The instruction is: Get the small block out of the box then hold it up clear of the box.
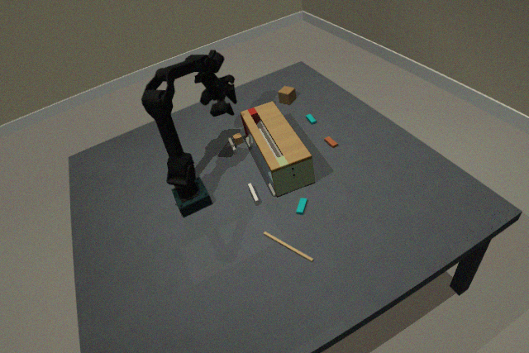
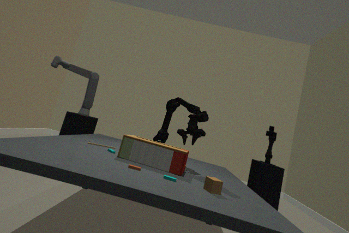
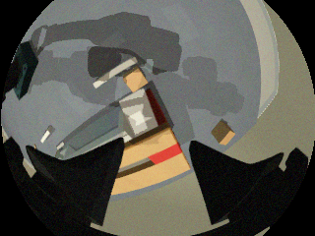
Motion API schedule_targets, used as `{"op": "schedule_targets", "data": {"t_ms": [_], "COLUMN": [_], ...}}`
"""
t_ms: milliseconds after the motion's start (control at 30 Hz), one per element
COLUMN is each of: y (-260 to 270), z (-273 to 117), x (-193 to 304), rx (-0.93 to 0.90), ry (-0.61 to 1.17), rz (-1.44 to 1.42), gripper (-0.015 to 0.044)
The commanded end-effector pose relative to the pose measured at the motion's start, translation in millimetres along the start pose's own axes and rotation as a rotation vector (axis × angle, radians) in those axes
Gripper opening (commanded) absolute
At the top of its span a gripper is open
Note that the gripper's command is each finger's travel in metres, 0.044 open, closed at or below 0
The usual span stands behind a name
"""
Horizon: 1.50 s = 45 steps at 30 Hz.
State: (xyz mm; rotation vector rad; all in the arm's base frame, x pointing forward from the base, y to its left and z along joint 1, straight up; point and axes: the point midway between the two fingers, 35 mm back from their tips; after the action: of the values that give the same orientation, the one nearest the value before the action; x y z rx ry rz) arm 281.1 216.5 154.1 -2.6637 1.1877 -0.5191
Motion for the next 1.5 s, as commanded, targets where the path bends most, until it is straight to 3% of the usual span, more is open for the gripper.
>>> {"op": "schedule_targets", "data": {"t_ms": [0,533,800,1467], "y": [0,1,31,36], "z": [-3,-1,81,105], "x": [-5,-5,-27,-34], "rx": [-0.018,-0.018,-0.019,-0.019], "ry": [0.061,0.061,0.061,0.061], "rz": [-0.540,-0.540,-0.541,-0.541], "gripper": [0.0285,0.0285,0.0285,0.0285]}}
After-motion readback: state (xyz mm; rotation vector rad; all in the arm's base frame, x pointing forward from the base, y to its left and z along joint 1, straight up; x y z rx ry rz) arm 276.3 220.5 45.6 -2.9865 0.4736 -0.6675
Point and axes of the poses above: the point midway between the two fingers, 35 mm back from their tips, its own z axis out along the fingers, its own y axis across the jaws, x = y × z, and after that the axes turned 11 degrees about z, right-handed
